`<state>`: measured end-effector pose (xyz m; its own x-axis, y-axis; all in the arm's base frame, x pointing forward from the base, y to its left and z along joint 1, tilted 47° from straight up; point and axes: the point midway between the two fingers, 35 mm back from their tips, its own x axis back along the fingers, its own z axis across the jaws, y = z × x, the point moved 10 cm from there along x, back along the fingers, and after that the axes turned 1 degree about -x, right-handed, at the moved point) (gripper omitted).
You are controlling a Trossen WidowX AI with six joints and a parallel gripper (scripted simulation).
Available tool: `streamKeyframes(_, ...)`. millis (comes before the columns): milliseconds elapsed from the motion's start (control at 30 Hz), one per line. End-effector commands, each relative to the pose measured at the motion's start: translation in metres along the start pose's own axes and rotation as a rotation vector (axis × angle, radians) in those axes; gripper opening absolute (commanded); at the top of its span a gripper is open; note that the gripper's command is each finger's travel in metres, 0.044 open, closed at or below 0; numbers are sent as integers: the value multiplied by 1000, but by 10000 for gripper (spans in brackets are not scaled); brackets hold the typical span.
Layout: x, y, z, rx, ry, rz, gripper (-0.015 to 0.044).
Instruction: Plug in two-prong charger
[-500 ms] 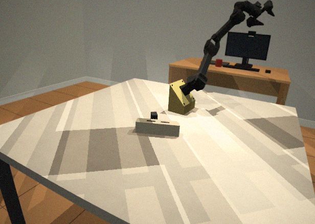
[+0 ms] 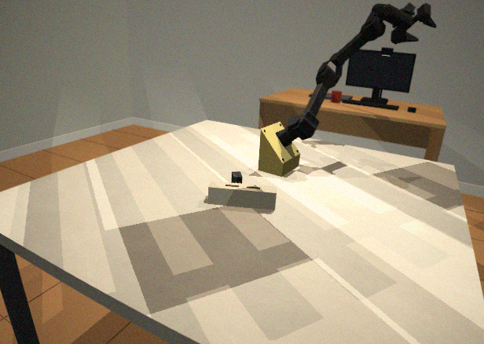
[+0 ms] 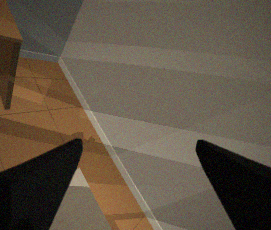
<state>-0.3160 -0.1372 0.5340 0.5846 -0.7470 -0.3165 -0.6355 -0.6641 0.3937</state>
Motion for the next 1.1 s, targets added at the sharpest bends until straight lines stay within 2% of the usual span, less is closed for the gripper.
streamKeyframes(0,-12,-24,-34,-50,-66,16,440)
streamKeyframes(133,-20,-51,-65,-83,-119,61,440)
streamKeyframes(300,-11,-65,-89,-203,-191,20,440)
streamKeyframes(700,-13,-154,-163,-355,-407,147,440)
streamKeyframes(1067,9,-248,-220,-463,-571,289,440)
